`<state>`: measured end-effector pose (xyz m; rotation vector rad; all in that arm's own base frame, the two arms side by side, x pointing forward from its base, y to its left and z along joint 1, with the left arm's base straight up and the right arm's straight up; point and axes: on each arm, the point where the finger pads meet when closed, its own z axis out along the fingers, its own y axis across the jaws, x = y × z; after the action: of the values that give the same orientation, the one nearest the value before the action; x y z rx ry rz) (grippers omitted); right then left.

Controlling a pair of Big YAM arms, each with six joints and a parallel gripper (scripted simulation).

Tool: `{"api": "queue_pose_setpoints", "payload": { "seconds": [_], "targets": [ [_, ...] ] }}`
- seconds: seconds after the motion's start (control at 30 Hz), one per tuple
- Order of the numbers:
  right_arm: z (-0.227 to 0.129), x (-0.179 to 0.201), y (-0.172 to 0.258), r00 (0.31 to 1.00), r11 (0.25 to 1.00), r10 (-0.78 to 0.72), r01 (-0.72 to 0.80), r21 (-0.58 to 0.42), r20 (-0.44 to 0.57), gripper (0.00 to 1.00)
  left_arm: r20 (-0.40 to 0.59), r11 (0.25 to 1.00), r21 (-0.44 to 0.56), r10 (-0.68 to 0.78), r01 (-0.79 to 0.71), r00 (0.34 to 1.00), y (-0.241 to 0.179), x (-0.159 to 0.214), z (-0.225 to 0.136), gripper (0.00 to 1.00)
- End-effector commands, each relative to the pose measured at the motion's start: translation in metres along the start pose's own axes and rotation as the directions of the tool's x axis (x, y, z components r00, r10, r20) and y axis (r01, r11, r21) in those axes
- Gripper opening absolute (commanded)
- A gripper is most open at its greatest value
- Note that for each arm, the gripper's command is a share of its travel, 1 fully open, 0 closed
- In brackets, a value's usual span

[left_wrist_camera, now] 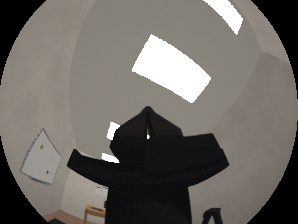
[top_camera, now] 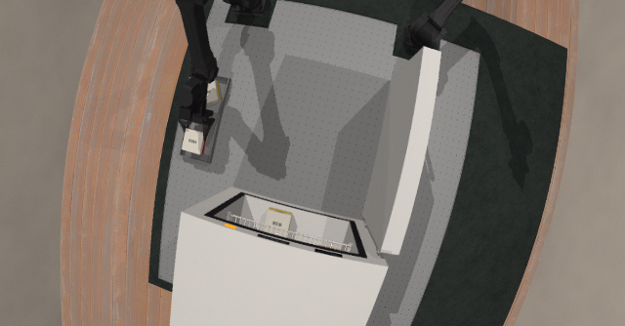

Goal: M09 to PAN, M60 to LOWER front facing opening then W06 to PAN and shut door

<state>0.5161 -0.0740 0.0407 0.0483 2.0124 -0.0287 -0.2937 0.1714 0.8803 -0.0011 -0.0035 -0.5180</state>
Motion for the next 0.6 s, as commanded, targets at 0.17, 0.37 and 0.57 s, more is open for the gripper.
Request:
{"api": "queue_pose_setpoints", "payload": {
  "seconds": [0.17,0.37,0.57],
  "targets": [
    [0.005,0.000,-0.006,1.000,1.000,-0.007,0.007,0.006,0.020,0.77,-0.033,1.000,0.000,-0.011,0.011,0.999,0.000,0.017,0.004,0.00],
    [0.001,-0.009,-0.006,0.999,1.000,-0.011,0.010,0.007,0.043,0.77,-0.033,1.000,0.000,-0.011,0.011,0.999,0.000,0.017,0.004,0.00],
    [0.007,0.006,-0.006,1.000,1.000,-0.007,0.007,0.006,0.019,0.77,-0.033,1.000,0.000,-0.011,0.011,0.999,0.000,0.017,0.004,0.00]
  ]
}}
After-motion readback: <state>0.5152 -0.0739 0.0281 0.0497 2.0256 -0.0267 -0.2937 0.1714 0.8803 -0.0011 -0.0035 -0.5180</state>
